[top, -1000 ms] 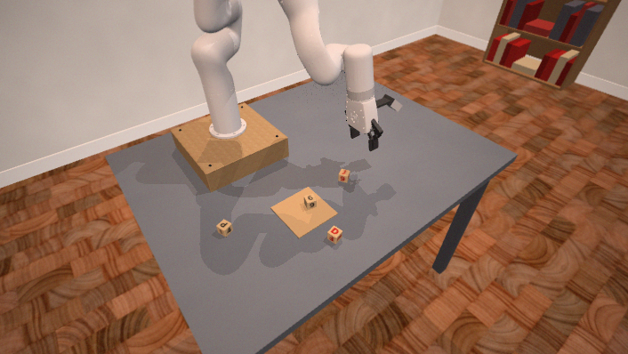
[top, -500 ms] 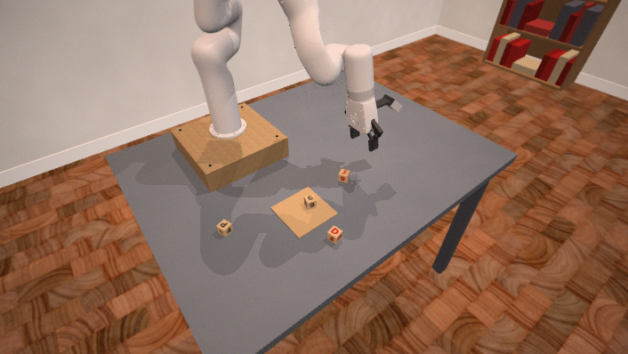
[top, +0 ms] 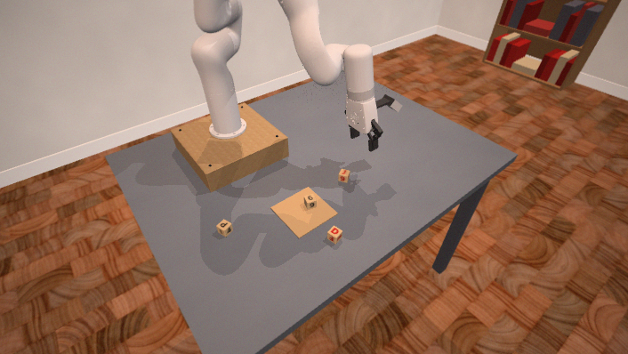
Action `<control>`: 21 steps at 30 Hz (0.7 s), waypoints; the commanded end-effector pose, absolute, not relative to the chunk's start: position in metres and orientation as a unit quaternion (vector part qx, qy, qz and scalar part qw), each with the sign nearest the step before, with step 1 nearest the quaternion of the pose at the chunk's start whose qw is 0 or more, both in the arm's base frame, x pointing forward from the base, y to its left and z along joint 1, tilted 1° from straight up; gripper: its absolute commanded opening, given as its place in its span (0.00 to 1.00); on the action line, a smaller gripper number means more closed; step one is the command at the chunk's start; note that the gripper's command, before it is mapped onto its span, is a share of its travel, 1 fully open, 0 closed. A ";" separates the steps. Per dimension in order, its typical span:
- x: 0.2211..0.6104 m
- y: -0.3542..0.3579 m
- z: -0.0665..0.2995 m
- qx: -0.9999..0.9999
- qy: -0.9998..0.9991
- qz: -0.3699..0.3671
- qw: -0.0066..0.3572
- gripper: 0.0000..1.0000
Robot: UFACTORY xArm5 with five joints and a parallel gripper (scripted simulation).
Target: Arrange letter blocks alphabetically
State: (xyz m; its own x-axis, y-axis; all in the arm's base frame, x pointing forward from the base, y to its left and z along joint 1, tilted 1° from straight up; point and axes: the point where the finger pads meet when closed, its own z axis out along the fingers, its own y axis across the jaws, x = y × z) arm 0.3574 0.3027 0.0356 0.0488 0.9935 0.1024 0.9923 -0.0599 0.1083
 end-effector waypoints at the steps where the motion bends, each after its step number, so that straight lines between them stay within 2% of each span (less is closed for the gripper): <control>1: 0.358 0.304 0.037 0.724 0.685 0.077 0.004 1.00; 14: 0.362 0.299 0.037 0.733 0.676 0.080 0.004 1.00; 21: 0.390 0.254 0.041 0.812 0.572 0.117 0.004 1.00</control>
